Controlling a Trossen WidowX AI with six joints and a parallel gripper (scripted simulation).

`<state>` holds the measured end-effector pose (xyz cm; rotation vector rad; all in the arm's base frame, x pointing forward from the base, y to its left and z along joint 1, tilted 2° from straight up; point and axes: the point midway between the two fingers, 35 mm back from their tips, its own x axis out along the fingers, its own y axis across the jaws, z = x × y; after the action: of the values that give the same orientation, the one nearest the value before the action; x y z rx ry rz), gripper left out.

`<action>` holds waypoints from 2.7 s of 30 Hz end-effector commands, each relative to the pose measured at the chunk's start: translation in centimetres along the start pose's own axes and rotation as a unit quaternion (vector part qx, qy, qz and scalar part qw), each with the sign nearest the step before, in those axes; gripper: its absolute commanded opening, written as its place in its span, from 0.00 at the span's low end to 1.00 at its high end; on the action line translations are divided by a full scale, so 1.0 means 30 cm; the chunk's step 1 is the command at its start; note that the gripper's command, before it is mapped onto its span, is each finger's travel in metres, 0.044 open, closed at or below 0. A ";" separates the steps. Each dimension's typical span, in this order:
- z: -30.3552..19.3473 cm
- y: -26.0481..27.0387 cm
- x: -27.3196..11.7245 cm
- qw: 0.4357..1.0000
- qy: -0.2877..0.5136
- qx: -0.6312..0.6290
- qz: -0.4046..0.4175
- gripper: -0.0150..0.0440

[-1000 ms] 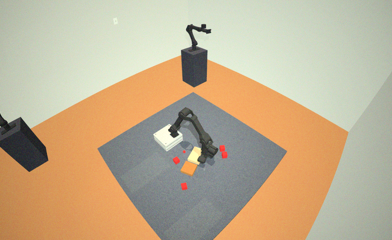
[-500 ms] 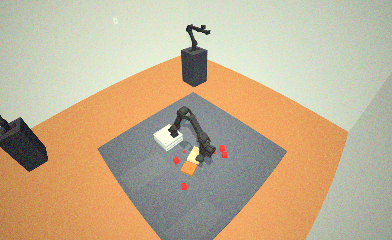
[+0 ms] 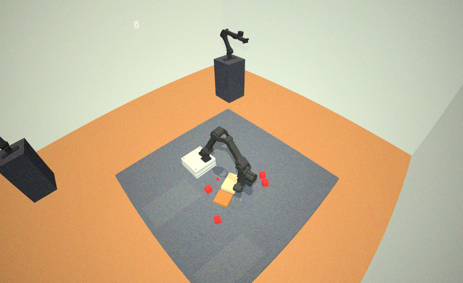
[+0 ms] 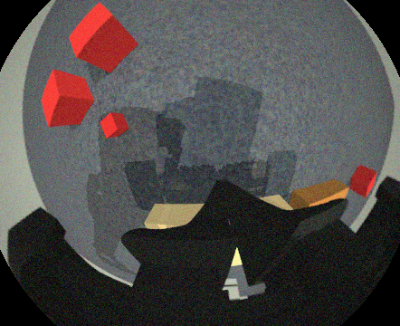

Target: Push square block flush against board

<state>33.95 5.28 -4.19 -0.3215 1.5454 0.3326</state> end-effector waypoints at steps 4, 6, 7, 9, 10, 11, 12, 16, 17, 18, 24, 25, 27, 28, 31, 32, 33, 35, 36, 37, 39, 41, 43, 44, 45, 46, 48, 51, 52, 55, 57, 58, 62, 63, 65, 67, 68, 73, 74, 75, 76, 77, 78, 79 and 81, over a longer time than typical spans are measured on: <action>0.034 0.000 0.005 1.000 0.003 0.001 -0.001 0.25; 0.045 0.000 0.005 1.000 0.003 0.001 -0.001 0.25; 0.050 0.000 0.005 1.000 0.003 0.001 -0.001 0.25; 0.061 0.001 0.005 1.000 0.003 0.001 -0.001 0.25; 0.066 0.001 0.005 1.000 0.003 0.001 -0.001 0.25; 0.071 0.001 0.005 1.000 0.003 0.001 -0.001 0.25; 0.077 0.001 0.005 1.000 0.003 0.001 -0.001 0.25; 0.098 0.002 0.005 1.000 0.002 0.001 -0.001 0.25; 0.103 0.002 0.005 1.000 0.002 0.001 -0.001 0.25; 0.093 0.001 -0.011 1.000 -0.001 0.000 0.000 0.25; 0.095 0.001 -0.178 1.000 0.002 0.001 -0.001 0.25; 0.095 0.001 -0.178 1.000 0.002 0.001 -0.001 0.25; 0.095 0.001 -0.178 1.000 0.002 0.001 -0.001 0.25; 0.094 0.003 -0.179 1.000 0.002 -0.002 -0.001 0.25; 0.080 0.025 -0.181 0.999 0.002 -0.042 -0.001 0.25; 0.074 0.035 -0.182 0.998 0.002 -0.060 0.000 0.25; 0.068 0.044 -0.183 0.997 0.002 -0.077 0.000 0.25; 0.055 0.062 -0.185 0.994 0.003 -0.112 0.000 0.25; 0.049 0.072 -0.186 0.992 0.003 -0.129 0.000 0.25; 0.042 0.081 -0.187 0.989 0.003 -0.146 0.000 0.25; 0.028 0.098 -0.188 0.984 0.003 -0.181 0.001 0.25; 0.015 0.116 -0.189 0.977 0.003 -0.215 0.001 0.25; 0.000 0.133 -0.190 0.969 0.003 -0.249 0.001 0.25; -0.007 0.141 -0.191 0.964 0.003 -0.265 0.002 0.25; -0.014 0.150 -0.191 0.959 0.003 -0.282 0.002 0.25; -0.022 0.158 -0.191 0.954 0.003 -0.299 0.002 0.25; -0.037 0.174 -0.192 0.943 0.003 -0.332 0.002 0.25; -0.060 0.197 -0.192 0.925 0.003 -0.380 0.003 0.25; -0.068 0.205 -0.192 0.918 0.003 -0.397 0.003 0.25; -0.093 0.227 -0.191 0.896 0.003 -0.444 0.004 0.25; -0.109 0.241 -0.190 0.880 0.003 -0.475 0.004 0.25; -0.118 0.248 -0.190 0.872 0.003 -0.490 0.004 0.25; -0.152 0.275 -0.188 0.836 0.003 -0.549 0.005 0.25; -0.161 0.281 -0.187 0.826 0.003 -0.564 0.005 0.25; -0.178 0.294 -0.185 0.806 0.003 -0.592 0.006 0.25; -0.196 0.306 -0.183 0.785 0.003 -0.620 0.006 0.25; -0.205 0.312 -0.182 0.774 0.003 -0.633 0.006 0.25; -0.250 0.338 -0.176 0.718 0.002 -0.696 0.007 0.25; -0.254 0.341 -0.176 0.712 0.002 -0.702 0.007 0.25; -0.256 0.342 -0.175 0.710 0.002 -0.704 0.007 0.25; -0.256 0.342 -0.175 0.710 0.002 -0.704 0.007 0.25; -0.256 0.342 -0.175 0.710 0.002 -0.704 0.007 0.25; -0.256 0.342 -0.175 0.710 0.002 -0.704 0.007 0.25; -0.255 0.342 -0.168 0.710 0.002 -0.704 0.007 0.25; -0.252 0.343 -0.106 0.710 0.002 -0.704 0.007 0.25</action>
<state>23.15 11.59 0.79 -1.4884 0.9852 1.5024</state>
